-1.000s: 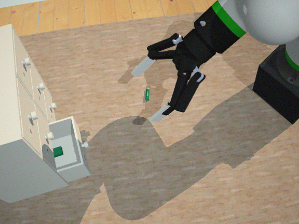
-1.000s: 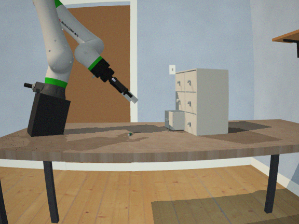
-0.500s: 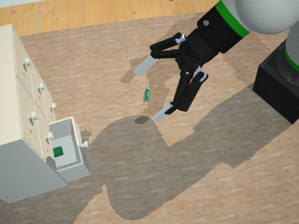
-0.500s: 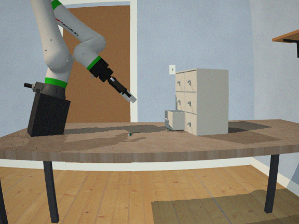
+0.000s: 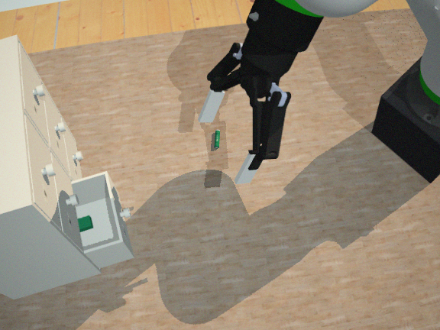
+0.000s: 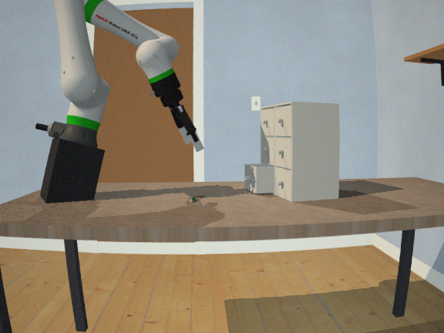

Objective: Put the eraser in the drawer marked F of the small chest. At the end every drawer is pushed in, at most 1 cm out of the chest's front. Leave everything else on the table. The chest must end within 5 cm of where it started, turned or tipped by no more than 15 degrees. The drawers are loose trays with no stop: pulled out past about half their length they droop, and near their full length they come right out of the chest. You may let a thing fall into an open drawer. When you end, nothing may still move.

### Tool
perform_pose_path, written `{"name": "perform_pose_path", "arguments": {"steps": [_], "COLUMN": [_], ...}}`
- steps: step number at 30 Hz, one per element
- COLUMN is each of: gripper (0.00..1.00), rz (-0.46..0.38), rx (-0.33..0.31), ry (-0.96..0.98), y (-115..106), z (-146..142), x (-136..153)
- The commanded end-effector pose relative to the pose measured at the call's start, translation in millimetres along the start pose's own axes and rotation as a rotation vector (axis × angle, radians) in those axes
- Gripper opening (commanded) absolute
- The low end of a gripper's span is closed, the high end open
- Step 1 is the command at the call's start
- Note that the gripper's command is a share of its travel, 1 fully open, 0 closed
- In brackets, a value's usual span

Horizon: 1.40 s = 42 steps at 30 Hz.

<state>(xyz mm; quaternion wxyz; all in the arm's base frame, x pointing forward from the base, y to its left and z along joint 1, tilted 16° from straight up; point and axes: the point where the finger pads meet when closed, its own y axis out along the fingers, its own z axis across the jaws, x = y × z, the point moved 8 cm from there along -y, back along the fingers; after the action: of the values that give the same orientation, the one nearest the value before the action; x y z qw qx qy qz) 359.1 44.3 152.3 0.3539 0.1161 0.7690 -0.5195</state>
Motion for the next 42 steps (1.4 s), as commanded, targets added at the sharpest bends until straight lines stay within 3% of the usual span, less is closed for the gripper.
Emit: {"name": "perform_pose_path", "arguments": {"steps": [1,7,31,42], "gripper": [1.00,1.00,1.00,1.00], "rz": [-0.260,-0.447,-0.461,-0.461], "rx": [0.092,0.164,0.170,0.170], "ry": [0.040,0.071,0.072,0.073], "y": [-24,-20,-20,-47], "z": [13,10,9,-9], "x": [-31,-45,-46,-40]}}
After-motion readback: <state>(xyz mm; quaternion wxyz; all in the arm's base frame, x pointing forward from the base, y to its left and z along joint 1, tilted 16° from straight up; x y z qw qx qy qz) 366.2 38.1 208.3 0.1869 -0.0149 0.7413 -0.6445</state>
